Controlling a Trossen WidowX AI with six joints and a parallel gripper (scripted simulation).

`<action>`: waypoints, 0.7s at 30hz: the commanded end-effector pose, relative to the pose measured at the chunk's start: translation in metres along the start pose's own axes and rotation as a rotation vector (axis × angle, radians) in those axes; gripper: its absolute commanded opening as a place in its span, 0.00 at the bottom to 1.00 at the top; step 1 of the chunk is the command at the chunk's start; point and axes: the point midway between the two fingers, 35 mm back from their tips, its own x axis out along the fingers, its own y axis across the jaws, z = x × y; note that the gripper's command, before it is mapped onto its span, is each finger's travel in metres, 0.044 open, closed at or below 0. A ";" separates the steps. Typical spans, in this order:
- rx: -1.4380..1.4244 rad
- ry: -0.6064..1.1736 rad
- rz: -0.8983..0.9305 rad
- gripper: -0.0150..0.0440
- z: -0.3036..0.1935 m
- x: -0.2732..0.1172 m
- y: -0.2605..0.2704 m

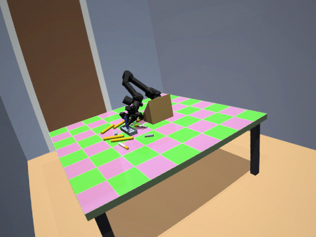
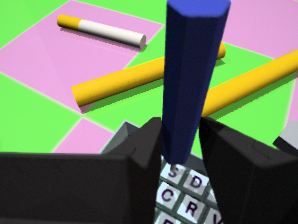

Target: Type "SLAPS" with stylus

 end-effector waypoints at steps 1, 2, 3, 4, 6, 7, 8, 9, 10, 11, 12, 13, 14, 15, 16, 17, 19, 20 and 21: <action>-0.003 0.000 0.003 0.39 0.000 0.000 0.001; -0.003 0.000 0.003 0.39 0.000 0.000 0.001; -0.003 0.000 0.003 0.39 0.000 0.000 0.001; -0.003 0.000 0.003 0.39 0.000 0.000 0.001; -0.003 0.000 0.003 0.39 0.002 -0.001 0.001; -0.003 0.000 0.004 0.39 0.003 -0.002 0.001; -0.003 0.000 0.004 0.39 0.005 -0.002 0.001; -0.003 0.000 0.004 0.39 0.007 -0.004 0.001; -0.003 0.000 0.004 0.39 0.010 -0.005 0.001; -0.003 0.000 0.004 0.39 0.013 -0.007 0.001; -0.002 -0.001 0.004 0.39 0.016 -0.008 0.001; -0.002 -0.001 0.004 0.39 0.019 -0.010 0.001; -0.002 -0.001 0.004 0.39 0.022 -0.012 0.001; -0.002 -0.001 0.004 0.39 0.025 -0.014 0.001; -0.002 -0.001 0.004 0.39 0.028 -0.016 0.001; -0.002 -0.002 0.004 0.39 0.031 -0.017 0.001; -0.002 -0.002 0.004 0.39 0.033 -0.019 0.001; -0.002 -0.002 0.004 0.39 0.033 -0.019 0.001; -0.002 -0.002 0.004 0.39 0.033 -0.019 0.001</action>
